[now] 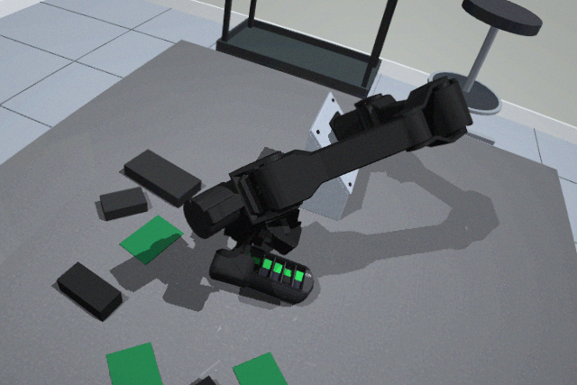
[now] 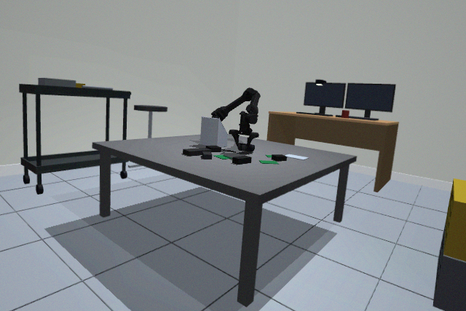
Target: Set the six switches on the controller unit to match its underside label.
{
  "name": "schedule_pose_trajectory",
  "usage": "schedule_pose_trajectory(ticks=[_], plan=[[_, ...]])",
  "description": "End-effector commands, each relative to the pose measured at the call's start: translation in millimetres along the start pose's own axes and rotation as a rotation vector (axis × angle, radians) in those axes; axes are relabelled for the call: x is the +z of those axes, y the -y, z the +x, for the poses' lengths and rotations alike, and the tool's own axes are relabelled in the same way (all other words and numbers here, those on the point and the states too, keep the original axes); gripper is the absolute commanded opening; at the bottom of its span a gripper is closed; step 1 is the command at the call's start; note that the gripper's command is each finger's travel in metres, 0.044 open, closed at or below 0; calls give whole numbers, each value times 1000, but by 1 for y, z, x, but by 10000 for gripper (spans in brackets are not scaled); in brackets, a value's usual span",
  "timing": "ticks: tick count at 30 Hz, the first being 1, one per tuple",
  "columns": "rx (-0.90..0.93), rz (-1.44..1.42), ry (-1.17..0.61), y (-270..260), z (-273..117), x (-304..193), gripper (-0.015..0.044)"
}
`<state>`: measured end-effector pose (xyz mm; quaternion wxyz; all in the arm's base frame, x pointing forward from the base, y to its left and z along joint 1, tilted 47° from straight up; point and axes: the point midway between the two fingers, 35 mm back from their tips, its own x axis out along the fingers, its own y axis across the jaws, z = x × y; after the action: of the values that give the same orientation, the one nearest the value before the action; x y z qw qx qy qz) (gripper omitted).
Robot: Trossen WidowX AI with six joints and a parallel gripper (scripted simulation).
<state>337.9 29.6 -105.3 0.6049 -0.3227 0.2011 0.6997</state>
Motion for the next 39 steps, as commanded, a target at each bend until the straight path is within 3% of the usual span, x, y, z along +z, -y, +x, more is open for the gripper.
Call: schedule_pose_trajectory(ticks=[1,32,36,39], plan=[[-6,4,6,1,3,0,338],[-1,-2,-3,1,17,-4,338],[0,-3,-3,1,18,-4,440],[0,-3,-3,1,18,-4,440]])
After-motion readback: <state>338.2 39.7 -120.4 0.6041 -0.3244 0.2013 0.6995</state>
